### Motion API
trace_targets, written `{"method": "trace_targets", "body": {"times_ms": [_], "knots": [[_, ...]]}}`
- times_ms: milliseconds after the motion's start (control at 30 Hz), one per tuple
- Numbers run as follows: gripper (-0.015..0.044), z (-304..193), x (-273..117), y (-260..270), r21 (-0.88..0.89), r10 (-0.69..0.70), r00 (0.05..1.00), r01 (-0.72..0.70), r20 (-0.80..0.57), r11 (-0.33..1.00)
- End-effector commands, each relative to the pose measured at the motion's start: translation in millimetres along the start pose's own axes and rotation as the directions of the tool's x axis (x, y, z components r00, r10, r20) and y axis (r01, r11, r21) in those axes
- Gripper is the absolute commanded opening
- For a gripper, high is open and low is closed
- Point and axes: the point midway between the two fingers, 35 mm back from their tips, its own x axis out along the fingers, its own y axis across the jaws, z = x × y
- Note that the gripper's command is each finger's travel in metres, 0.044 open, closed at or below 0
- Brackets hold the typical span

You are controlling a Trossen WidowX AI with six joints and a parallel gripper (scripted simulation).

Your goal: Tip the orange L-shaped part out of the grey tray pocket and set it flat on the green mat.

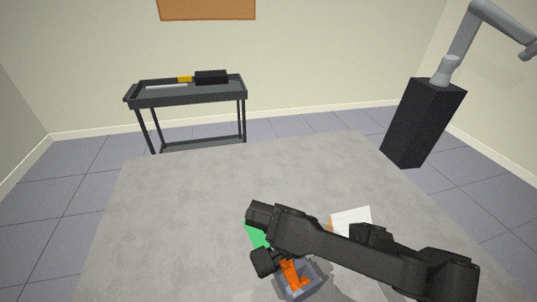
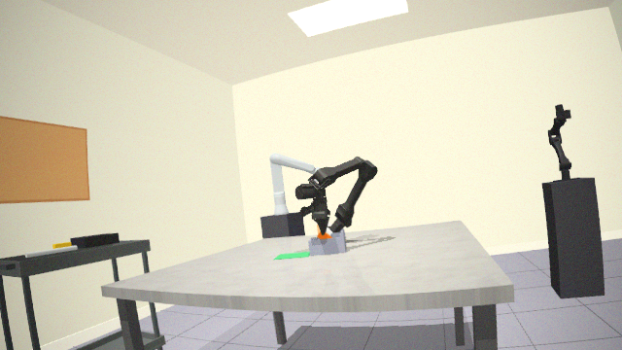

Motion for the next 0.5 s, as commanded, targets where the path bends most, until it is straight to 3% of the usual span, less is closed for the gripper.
{"method": "trace_targets", "body": {"times_ms": [0,233,467], "knots": [[0.028,-1.4,8.6,-1.0,0.005,0.001,1.0,-0.001,-0.007,1.0],[0.028,-1.9,15.7,-1.4,0.005,0.002,1.0,-0.002,-0.008,1.0],[0.0116,-0.9,11.9,-0.7,0.0,-0.001,1.0,0.001,-0.002,1.0]]}}
